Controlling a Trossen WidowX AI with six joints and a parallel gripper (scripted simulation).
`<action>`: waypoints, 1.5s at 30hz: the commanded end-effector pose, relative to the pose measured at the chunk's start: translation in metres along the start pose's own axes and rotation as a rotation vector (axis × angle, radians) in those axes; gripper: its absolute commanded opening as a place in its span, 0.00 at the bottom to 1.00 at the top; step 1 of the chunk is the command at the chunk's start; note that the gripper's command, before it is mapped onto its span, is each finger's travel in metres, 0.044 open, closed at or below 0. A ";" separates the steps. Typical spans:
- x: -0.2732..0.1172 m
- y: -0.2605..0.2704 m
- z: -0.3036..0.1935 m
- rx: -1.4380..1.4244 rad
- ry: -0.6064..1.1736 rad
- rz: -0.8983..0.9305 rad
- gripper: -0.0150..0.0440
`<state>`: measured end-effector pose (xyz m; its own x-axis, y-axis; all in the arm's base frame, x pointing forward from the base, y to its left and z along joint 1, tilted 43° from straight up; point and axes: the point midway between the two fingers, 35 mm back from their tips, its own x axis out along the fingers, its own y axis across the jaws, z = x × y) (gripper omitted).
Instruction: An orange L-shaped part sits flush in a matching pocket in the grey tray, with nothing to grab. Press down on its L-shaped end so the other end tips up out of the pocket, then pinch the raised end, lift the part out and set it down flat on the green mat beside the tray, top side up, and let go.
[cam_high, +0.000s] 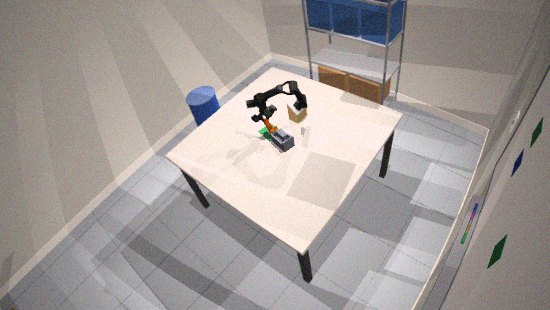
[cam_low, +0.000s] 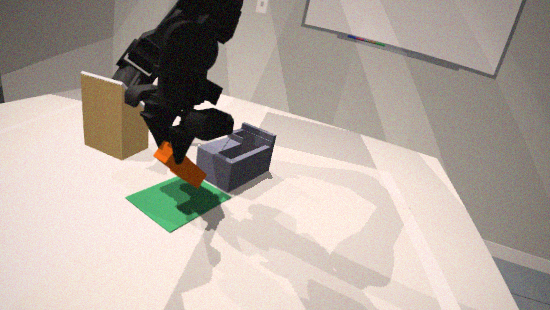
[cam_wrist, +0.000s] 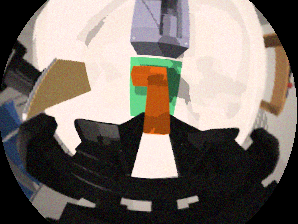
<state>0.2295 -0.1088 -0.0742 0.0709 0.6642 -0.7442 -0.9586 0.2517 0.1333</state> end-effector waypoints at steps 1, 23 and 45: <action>0.007 0.001 0.001 0.006 -0.005 0.004 0.25; 0.014 0.002 0.001 0.002 -0.004 0.006 0.48; -0.069 -0.002 -0.003 0.012 0.002 -0.015 0.93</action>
<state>0.2255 -0.1580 -0.0236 0.0855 0.6575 -0.7486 -0.9553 0.2674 0.1258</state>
